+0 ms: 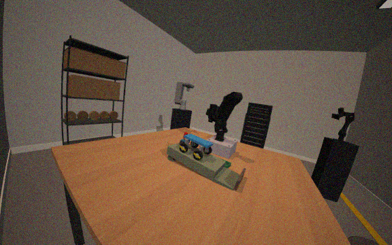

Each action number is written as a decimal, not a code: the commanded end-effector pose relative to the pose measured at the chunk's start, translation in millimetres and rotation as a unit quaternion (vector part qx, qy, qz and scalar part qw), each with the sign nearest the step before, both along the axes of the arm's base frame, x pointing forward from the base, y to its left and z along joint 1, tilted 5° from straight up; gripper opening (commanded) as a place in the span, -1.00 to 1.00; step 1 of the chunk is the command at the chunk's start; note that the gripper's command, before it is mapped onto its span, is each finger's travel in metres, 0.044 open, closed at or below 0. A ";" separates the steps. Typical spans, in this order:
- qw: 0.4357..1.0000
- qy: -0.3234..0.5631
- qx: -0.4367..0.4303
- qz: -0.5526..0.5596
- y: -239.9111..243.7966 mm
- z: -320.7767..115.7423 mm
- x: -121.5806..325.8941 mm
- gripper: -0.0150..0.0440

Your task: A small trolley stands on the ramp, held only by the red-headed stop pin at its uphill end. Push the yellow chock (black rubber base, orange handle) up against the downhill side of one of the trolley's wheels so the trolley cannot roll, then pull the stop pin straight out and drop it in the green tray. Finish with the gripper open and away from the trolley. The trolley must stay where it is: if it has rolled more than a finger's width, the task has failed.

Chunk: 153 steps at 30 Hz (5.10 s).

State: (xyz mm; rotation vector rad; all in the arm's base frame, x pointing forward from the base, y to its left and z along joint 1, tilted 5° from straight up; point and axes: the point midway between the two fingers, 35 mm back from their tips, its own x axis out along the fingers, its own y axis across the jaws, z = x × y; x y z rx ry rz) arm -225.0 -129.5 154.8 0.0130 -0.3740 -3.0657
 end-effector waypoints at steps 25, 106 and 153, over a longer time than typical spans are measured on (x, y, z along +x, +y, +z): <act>0.577 0.135 0.650 0.476 -167.2 -55.7 148.7 0.15; -0.561 0.641 0.334 0.402 -17.5 -144.6 400.7 0.15; -0.561 0.642 0.334 0.402 -17.9 -118.2 396.3 -0.49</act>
